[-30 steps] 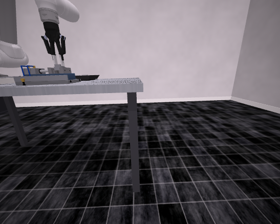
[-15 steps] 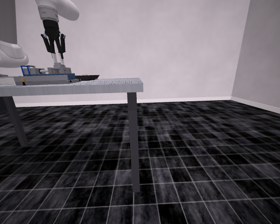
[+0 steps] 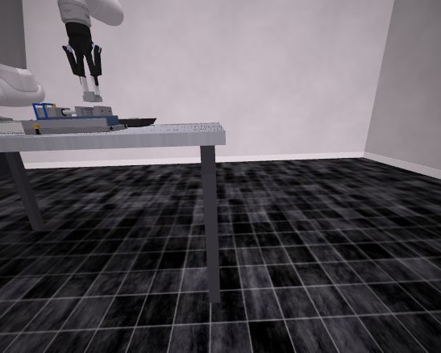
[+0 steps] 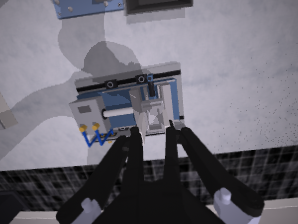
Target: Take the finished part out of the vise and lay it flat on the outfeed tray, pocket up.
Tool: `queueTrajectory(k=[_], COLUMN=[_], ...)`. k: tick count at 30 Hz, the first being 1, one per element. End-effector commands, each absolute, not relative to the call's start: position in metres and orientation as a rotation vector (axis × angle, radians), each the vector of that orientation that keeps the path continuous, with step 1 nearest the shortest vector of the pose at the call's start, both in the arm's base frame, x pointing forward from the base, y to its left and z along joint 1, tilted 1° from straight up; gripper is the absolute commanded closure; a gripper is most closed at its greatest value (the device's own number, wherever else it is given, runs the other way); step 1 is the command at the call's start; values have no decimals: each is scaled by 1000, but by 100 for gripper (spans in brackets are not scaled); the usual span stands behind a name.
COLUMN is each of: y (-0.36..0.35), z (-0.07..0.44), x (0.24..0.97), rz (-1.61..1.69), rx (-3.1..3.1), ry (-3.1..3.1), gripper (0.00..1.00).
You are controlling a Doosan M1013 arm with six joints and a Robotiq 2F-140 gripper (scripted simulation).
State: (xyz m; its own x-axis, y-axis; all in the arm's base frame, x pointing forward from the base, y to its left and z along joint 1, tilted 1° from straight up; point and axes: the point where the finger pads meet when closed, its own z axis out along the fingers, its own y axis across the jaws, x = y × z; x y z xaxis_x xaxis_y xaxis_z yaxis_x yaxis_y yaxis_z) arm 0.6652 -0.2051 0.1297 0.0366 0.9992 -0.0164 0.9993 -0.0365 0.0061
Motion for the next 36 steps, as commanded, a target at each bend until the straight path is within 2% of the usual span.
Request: queueTrajectory(k=[1, 23, 36], y=[-205, -198, -79], z=[130, 140, 139], x=[665, 669, 713], rz=[-12, -12, -11], rx=[2250, 2252, 2282], ry=[2169, 2168, 2137], gripper=[100, 100, 100])
